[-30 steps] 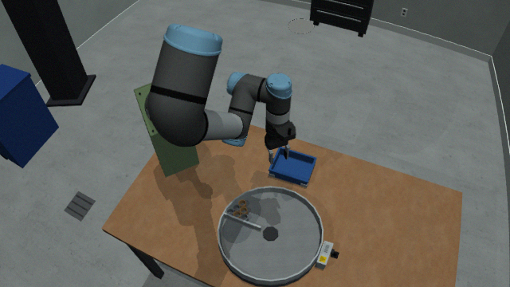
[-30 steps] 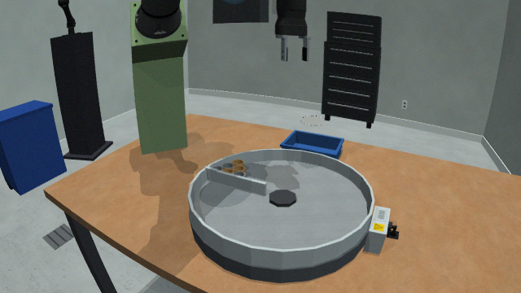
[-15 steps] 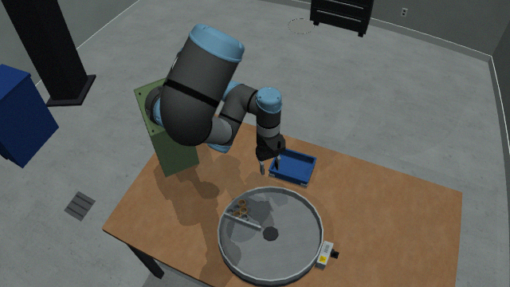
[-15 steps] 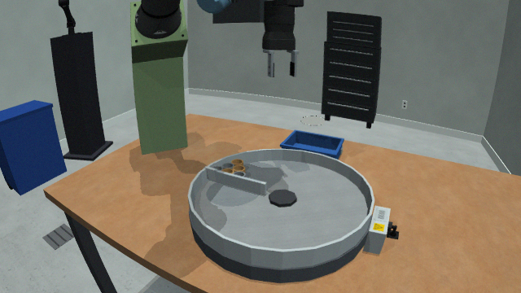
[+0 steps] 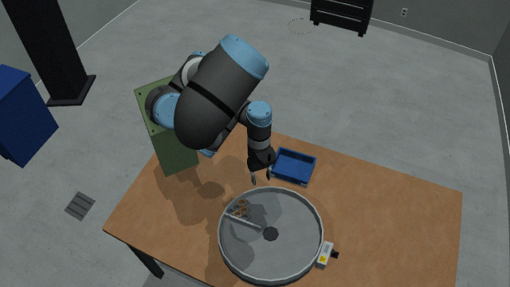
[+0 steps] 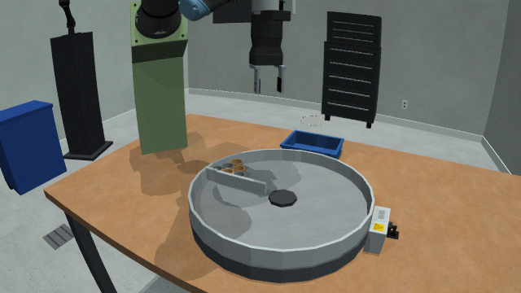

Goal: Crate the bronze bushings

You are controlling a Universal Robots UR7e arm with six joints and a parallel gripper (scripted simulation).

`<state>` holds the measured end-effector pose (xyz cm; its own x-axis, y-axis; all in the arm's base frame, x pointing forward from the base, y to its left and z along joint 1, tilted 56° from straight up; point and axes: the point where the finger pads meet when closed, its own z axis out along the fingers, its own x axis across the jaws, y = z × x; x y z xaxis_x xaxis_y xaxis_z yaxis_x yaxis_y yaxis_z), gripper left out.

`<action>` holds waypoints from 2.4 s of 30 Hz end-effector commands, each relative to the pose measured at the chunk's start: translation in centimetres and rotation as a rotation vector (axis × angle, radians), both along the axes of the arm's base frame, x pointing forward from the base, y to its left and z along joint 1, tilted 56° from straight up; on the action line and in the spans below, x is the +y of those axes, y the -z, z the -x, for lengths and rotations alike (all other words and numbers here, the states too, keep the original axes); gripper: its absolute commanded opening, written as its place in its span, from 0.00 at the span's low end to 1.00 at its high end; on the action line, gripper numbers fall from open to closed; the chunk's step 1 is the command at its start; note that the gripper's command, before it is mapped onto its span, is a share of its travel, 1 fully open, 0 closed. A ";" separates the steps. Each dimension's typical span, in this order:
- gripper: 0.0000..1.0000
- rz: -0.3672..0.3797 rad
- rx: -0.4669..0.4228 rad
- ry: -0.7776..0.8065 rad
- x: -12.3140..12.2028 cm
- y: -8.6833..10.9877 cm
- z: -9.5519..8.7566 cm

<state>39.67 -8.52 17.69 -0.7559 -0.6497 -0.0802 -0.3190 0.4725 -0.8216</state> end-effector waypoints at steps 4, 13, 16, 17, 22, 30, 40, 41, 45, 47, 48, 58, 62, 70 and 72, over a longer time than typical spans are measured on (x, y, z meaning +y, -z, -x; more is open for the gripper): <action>1.00 0.001 -0.007 -0.009 -0.3 0.1 -0.1; 1.00 0.001 -0.003 -0.005 -5.3 2.0 0.2; 1.00 0.001 -0.003 -0.005 -5.3 2.0 0.2; 1.00 0.001 -0.003 -0.005 -5.3 2.0 0.2; 1.00 0.000 0.000 -0.001 -6.3 2.4 0.3; 1.00 0.000 0.000 -0.001 -10.3 4.0 0.6; 1.00 -0.002 0.003 0.002 -10.2 3.9 0.6; 1.00 -0.002 0.003 0.002 -10.2 3.9 0.6; 1.00 -0.002 0.003 0.002 -10.2 3.9 0.6; 1.00 -0.002 0.003 0.002 -10.2 3.9 0.6; 1.00 -0.002 0.003 0.002 -10.2 3.9 0.6; 1.00 -0.002 0.003 0.002 -10.2 3.9 0.6; 1.00 -0.002 0.003 0.002 -10.2 3.9 0.6; 1.00 -0.002 0.003 0.002 -10.2 3.9 0.6; 1.00 -0.002 0.003 0.002 -10.2 3.9 0.6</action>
<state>39.05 -18.78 13.72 -0.7580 -0.6476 -0.0785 -0.3211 0.4751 -0.8192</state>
